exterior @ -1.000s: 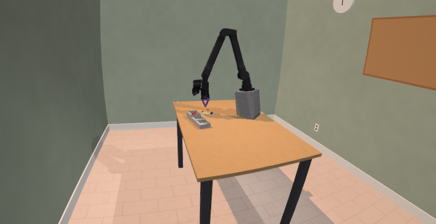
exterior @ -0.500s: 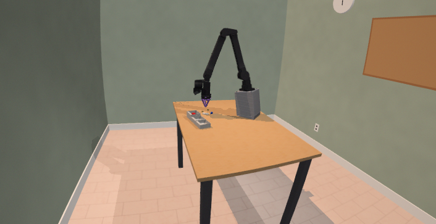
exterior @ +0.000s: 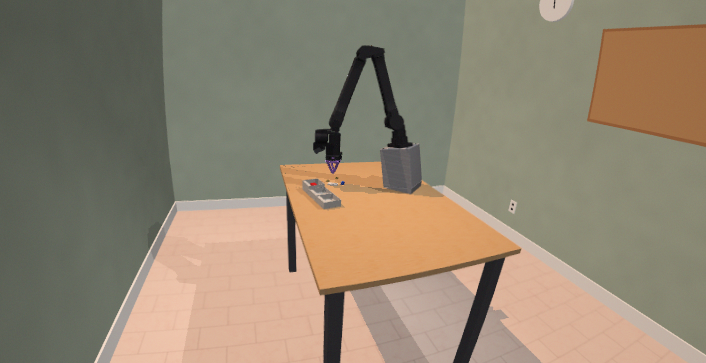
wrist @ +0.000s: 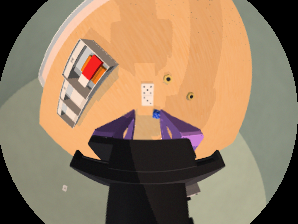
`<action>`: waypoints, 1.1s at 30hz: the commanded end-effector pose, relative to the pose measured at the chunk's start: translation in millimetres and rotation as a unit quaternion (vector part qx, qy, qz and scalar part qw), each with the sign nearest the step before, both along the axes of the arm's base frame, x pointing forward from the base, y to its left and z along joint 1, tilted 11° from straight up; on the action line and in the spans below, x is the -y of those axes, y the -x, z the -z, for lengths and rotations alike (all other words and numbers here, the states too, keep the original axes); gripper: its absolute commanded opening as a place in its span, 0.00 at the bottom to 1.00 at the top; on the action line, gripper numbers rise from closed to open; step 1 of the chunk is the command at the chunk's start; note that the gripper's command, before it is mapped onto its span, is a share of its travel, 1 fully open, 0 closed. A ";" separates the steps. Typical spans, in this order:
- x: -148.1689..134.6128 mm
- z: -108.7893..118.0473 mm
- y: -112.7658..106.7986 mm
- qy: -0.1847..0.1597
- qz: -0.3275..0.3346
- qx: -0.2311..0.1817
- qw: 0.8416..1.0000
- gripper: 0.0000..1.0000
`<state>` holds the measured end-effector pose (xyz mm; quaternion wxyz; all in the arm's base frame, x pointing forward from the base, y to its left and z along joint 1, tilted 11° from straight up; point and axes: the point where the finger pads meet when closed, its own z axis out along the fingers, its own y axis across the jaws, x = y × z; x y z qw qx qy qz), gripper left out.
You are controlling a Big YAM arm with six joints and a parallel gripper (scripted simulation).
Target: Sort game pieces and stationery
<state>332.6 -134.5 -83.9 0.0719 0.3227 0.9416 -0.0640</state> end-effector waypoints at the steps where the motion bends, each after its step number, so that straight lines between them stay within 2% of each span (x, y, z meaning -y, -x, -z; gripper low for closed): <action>1: -0.2 -11.6 -6.4 0.007 0.002 0.016 1.000 0.39; 16: -3.2 -11.6 -5.3 0.007 -0.001 0.014 1.000 0.39; 17: -1.1 3.5 -1.5 0.004 0.000 0.005 1.000 0.39; 19: 4.5 11.4 0.0 0.004 0.001 0.004 1.000 0.39; 21: 4.5 11.4 0.0 0.004 0.001 0.004 1.000 0.39; 29: 9.1 43.7 3.0 0.003 0.001 0.003 1.000 0.39; 33: 14.4 53.1 -7.5 0.006 0.001 0.012 1.000 0.39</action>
